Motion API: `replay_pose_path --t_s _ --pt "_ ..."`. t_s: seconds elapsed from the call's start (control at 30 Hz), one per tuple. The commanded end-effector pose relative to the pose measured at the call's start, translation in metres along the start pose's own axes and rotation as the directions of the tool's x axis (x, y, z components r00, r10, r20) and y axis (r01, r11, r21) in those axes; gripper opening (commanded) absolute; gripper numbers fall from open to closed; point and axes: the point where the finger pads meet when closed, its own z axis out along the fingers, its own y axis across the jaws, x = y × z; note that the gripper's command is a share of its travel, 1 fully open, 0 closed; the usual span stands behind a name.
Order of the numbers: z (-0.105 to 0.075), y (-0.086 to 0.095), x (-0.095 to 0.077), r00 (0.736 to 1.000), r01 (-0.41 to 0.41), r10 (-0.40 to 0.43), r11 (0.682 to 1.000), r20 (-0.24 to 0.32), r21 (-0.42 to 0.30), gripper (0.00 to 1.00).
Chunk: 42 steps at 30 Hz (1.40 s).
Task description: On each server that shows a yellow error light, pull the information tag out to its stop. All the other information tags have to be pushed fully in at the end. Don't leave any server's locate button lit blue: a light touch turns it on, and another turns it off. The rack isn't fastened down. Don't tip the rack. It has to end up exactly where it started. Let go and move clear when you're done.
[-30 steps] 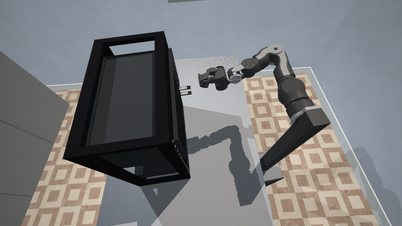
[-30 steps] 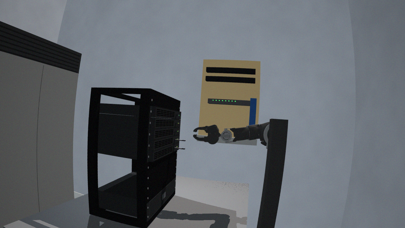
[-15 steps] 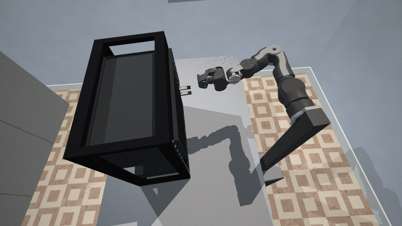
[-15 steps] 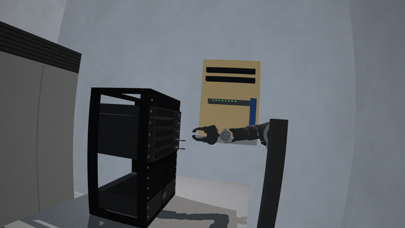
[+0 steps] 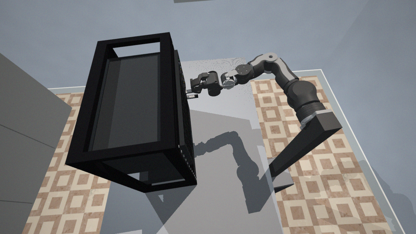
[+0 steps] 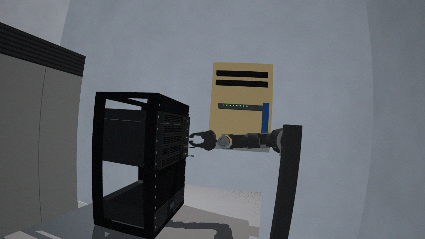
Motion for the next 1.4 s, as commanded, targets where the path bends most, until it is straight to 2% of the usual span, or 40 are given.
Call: replay_pose_path --t_s 0.0,0.17,0.33,1.37 --pt "0.005 0.003 0.001 1.000 0.005 -0.005 1.000 -0.011 0.000 0.10" --pt "0.022 0.002 0.002 1.000 0.004 -0.004 1.000 -0.011 0.000 0.10" --pt "0.025 0.002 0.002 1.000 0.004 -0.004 1.000 -0.011 0.000 0.10" --pt "0.025 0.007 0.001 1.000 0.004 -0.004 1.000 -0.011 0.000 0.10"
